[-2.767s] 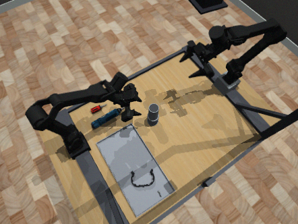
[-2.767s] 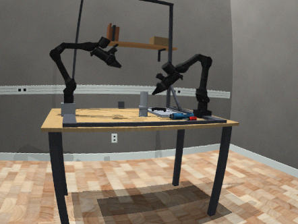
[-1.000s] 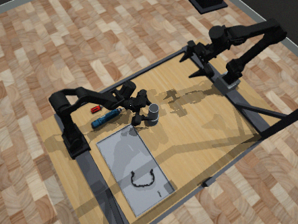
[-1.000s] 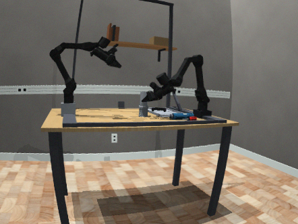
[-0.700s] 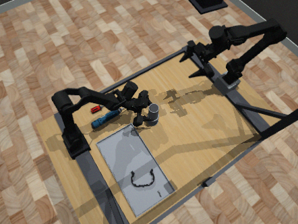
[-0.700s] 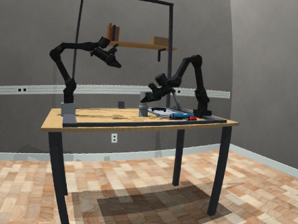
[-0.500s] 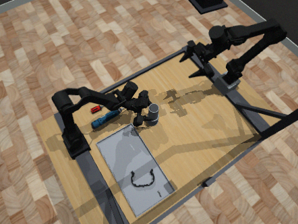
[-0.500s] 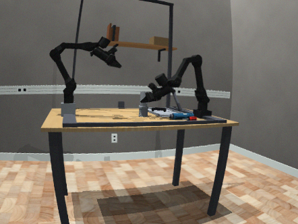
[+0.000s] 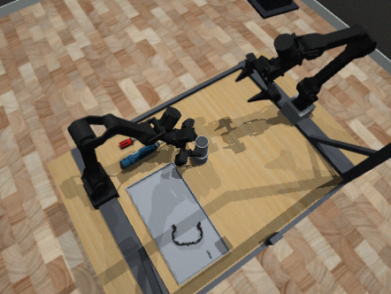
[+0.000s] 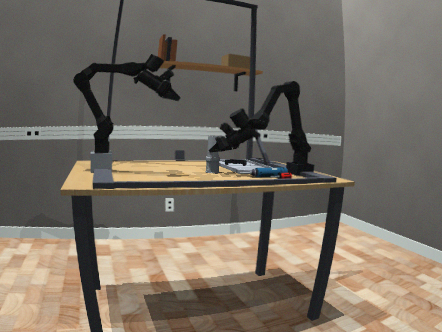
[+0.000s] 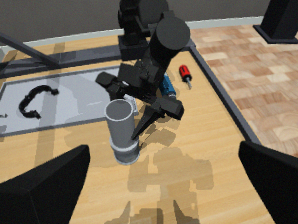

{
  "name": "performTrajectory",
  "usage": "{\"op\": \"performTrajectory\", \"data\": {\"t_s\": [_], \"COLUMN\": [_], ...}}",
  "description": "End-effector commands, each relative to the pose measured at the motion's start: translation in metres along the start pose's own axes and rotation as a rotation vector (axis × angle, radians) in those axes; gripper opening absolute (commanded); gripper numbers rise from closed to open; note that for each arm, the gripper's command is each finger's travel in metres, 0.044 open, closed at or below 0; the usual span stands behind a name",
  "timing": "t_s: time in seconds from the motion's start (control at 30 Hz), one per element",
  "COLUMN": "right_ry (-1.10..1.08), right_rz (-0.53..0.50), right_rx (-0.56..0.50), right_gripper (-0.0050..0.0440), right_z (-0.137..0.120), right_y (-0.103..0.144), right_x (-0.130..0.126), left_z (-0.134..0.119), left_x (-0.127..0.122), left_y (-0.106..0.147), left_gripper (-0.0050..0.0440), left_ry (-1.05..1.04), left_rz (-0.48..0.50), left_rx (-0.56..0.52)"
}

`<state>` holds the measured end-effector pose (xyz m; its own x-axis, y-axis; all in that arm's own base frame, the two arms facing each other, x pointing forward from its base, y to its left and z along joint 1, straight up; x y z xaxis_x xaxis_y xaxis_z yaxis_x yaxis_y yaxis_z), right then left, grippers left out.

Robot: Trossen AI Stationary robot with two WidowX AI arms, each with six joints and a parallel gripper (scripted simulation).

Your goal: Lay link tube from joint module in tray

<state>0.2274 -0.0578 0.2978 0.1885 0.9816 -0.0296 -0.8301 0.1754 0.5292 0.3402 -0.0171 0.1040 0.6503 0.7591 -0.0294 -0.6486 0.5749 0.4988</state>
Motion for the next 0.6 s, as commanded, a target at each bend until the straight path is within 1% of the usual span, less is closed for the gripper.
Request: {"op": "performTrajectory", "data": {"t_s": [0.0, 0.17, 0.27, 0.3, 0.37, 0.43, 0.5, 0.57], "right_ry": [-0.002, -0.002, -0.002, -0.002, -0.002, -0.002, -0.002, -0.002], "right_rz": [-0.005, -0.005, -0.005, -0.005, -0.005, -0.005, -0.005, -0.005], "right_rx": [-0.018, -0.018, -0.018, -0.018, -0.018, -0.018, -0.018, -0.018], "right_gripper": [0.044, 0.044, 0.044, 0.044, 0.044, 0.044, 0.044, 0.044], "right_z": [0.004, 0.004, 0.004, 0.004, 0.004, 0.004, 0.004, 0.004], "right_y": [0.003, 0.003, 0.003, 0.003, 0.003, 0.003, 0.003, 0.003], "right_x": [-0.001, -0.001, -0.001, -0.001, -0.001, -0.001, -0.001, -0.001], "left_z": [0.007, 0.007, 0.007, 0.007, 0.007, 0.007, 0.016, 0.019], "left_x": [0.001, 0.001, 0.001, 0.001, 0.001, 0.001, 0.003, 0.003], "left_y": [0.002, 0.002, 0.002, 0.002, 0.002, 0.002, 0.004, 0.005], "left_gripper": [0.0235, 0.0201, 0.0195, 0.0171, 0.0211, 0.0211, 0.0211, 0.0211], "left_ry": [-0.012, -0.012, -0.012, -0.012, -0.012, -0.012, -0.022, -0.022], "left_rz": [0.009, 0.009, 0.009, 0.009, 0.009, 0.009, 0.018, 0.018], "left_rx": [-0.016, -0.016, -0.016, -0.016, -0.016, -0.016, -0.03, -0.03]}}
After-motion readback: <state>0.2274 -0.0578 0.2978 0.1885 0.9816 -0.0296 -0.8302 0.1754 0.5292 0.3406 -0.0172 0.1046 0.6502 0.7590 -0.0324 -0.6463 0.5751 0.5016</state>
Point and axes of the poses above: on each arm, the point midway between the two fingers, 35 mm back from their tips, its own y axis back along the fingers, its own x axis across the jaws, z = x × y, the point moved 9 cm from there along y, back along the fingers, and after that the axes turned 2 degrees about y, right-handed, at the moved point
